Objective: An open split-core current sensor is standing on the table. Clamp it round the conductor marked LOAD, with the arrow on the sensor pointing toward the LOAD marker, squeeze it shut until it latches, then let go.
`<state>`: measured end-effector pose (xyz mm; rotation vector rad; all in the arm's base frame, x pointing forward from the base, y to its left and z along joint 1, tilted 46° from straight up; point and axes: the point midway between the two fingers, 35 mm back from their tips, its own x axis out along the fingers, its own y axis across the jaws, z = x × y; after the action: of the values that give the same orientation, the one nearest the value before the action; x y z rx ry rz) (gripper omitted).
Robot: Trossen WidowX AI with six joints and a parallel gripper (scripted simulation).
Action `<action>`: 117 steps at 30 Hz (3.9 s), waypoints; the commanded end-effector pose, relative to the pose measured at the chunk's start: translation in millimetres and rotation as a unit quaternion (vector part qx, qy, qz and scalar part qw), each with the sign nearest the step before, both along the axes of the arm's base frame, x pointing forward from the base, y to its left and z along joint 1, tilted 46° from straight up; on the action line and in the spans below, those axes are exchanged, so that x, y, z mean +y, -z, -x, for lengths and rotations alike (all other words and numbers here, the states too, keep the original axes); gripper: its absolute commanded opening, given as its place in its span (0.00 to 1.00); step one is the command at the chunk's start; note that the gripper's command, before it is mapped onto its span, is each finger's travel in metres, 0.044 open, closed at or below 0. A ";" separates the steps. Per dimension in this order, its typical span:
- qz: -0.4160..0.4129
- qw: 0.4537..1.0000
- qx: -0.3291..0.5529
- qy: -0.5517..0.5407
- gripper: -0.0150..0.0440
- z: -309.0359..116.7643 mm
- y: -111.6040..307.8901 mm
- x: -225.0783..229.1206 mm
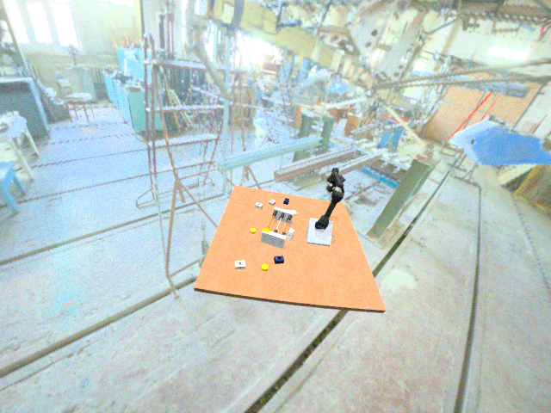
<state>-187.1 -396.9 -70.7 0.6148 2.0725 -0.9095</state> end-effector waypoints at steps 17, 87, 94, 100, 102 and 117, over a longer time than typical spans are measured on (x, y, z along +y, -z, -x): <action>0.318 0.916 -0.159 -0.186 1.00 -289.1 -143.1 -43.5; -0.309 0.622 -0.653 -0.302 1.00 -592.3 -224.3 397.2; -0.309 0.622 -0.653 -0.302 1.00 -592.3 -224.3 397.2; -0.309 0.622 -0.653 -0.302 1.00 -592.3 -224.3 397.2; -0.309 0.622 -0.653 -0.302 1.00 -592.3 -224.3 397.2; -0.337 0.754 -0.531 -0.188 1.00 -505.5 -152.1 387.8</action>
<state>363.5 -5.4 113.3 0.6641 1.1116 0.5564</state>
